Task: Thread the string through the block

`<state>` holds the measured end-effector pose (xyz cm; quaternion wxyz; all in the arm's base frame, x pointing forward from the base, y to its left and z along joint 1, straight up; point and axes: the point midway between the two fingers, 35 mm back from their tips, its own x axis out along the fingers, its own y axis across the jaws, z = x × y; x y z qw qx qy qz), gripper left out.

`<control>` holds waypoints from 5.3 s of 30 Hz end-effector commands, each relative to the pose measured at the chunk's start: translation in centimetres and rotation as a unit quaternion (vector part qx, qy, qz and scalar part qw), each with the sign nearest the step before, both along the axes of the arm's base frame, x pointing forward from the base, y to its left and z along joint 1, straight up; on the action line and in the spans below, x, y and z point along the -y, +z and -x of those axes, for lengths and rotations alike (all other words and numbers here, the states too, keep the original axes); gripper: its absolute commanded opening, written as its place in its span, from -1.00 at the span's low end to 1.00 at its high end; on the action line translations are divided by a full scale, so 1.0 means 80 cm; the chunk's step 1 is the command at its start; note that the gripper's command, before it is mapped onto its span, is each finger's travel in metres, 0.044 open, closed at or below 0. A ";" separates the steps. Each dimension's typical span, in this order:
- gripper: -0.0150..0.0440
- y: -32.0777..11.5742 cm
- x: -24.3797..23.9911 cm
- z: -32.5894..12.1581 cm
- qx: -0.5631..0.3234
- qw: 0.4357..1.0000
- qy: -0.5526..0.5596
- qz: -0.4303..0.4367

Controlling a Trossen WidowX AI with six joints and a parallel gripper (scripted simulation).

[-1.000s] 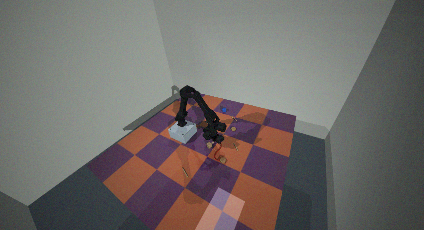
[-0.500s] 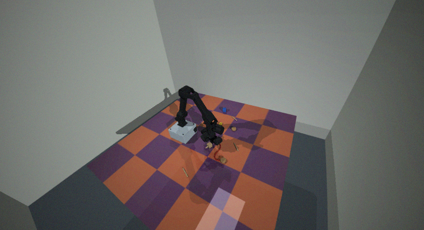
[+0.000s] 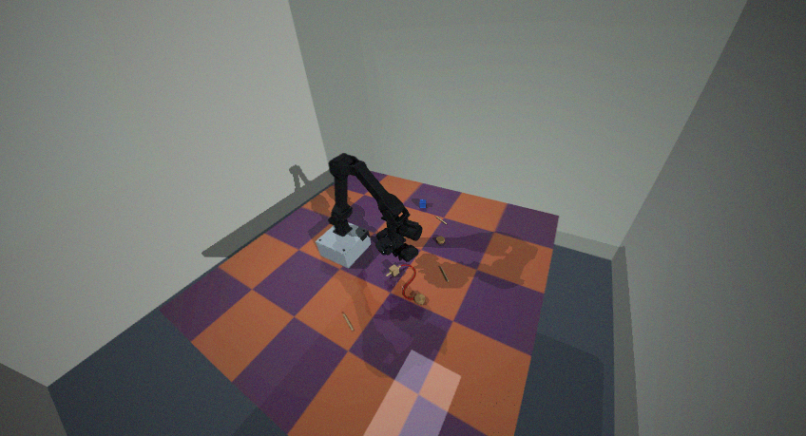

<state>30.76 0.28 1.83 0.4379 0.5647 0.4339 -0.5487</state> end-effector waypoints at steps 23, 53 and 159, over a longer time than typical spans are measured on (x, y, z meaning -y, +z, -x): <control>-0.07 0.032 0.032 0.005 0.012 0.757 0.653 0.025; -0.07 0.028 0.068 0.019 0.000 0.039 0.999 0.026; -0.49 -0.071 0.086 0.020 0.012 0.001 1.000 0.029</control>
